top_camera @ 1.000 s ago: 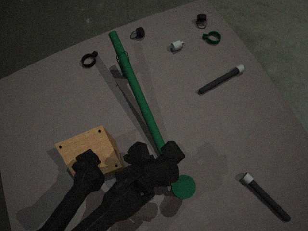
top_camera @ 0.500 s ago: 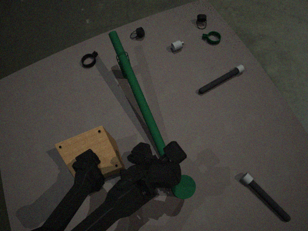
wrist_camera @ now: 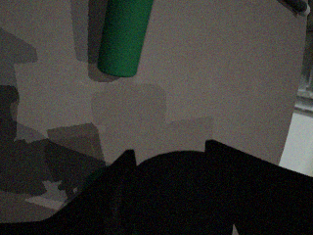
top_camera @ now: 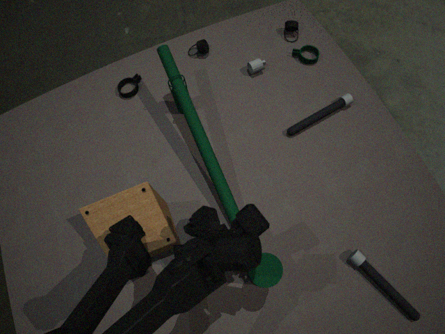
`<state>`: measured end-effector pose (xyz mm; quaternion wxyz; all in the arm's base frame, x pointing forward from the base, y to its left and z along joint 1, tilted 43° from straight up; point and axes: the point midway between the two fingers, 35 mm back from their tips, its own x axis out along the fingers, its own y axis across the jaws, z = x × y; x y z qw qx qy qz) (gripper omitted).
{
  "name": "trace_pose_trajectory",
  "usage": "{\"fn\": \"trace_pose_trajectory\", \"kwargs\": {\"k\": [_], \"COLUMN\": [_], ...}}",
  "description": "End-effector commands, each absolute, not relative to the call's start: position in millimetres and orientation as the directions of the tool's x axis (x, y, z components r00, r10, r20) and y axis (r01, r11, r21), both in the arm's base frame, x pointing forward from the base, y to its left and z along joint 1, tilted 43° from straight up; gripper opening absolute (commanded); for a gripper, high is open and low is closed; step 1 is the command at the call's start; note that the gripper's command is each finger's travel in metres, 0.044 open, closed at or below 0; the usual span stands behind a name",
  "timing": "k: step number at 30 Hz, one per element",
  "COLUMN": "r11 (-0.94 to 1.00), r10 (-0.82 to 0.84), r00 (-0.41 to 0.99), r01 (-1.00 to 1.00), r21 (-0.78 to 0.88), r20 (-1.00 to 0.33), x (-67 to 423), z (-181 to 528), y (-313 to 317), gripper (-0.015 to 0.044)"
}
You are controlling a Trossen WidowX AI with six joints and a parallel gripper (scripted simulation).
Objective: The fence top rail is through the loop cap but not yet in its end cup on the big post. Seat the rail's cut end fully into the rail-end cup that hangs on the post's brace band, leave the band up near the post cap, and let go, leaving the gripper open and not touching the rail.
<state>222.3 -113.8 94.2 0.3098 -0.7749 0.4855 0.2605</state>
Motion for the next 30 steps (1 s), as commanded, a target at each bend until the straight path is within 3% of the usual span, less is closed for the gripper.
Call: {"fn": "trace_pose_trajectory", "kwargs": {"k": [1, 30], "r11": [-0.326, -0.204], "r10": [-0.595, -0.665], "r00": [0.397, 0.396], "r01": [-0.914, -0.912], "r21": [-0.241, -0.356], "r20": [-0.699, -0.633], "x": [224.5, 242.3], "z": [93.9, 92.4], "y": [-113.5, -114.9], "gripper": [0.0007, 0.0000]}}
